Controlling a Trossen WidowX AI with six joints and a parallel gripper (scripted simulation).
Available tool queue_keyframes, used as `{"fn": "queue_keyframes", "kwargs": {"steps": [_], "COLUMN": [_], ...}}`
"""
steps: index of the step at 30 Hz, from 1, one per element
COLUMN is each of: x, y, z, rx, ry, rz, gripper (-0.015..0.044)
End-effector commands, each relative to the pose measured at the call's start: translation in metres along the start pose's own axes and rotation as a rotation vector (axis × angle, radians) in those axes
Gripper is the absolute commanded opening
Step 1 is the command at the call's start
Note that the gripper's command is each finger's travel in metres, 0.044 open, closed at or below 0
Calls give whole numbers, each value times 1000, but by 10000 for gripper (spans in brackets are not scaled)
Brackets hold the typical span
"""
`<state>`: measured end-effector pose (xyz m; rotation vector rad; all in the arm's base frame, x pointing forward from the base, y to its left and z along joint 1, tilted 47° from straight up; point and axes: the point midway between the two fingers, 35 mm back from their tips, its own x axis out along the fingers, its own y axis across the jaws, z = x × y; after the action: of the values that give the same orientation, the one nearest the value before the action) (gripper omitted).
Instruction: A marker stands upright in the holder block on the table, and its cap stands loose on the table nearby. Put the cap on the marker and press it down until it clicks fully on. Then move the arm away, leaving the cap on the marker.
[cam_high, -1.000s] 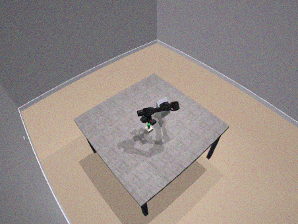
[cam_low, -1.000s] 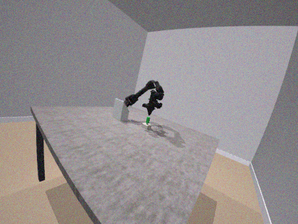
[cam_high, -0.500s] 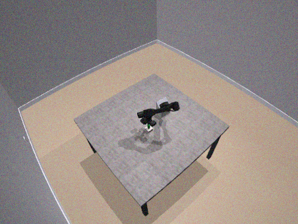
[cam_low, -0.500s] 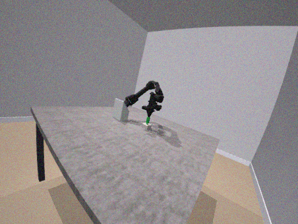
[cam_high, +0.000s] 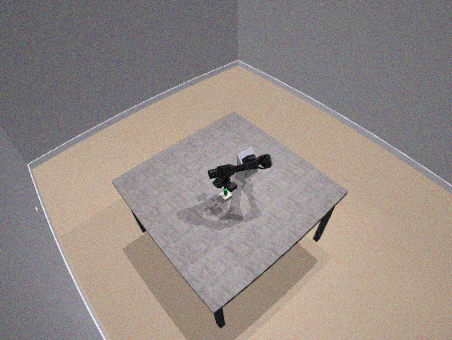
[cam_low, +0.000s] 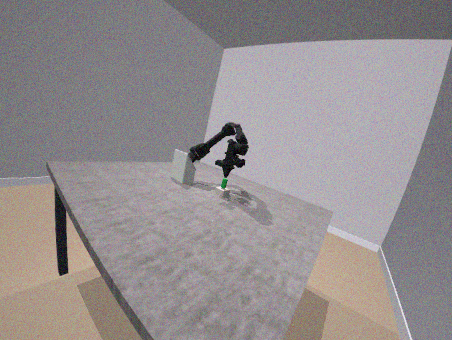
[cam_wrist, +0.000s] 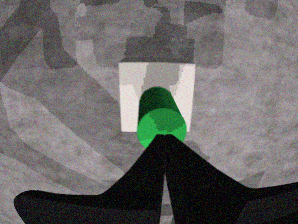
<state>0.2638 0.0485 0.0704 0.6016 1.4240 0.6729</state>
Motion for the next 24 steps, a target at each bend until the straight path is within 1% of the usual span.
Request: {"fn": "queue_keyframes", "kwargs": {"steps": [1,3,4,10,24], "x": [-42,-70,-78,-80,-80], "y": [-3,-2,-1,-1,-1], "z": [5,3,2,1,1], "rx": [-5,-4,-5,-5,-5], "ry": [-13,-11,-11,-11,-11], "rz": [-11,-8,-6,-5,-5], "gripper": [0,0,0,0,368]}}
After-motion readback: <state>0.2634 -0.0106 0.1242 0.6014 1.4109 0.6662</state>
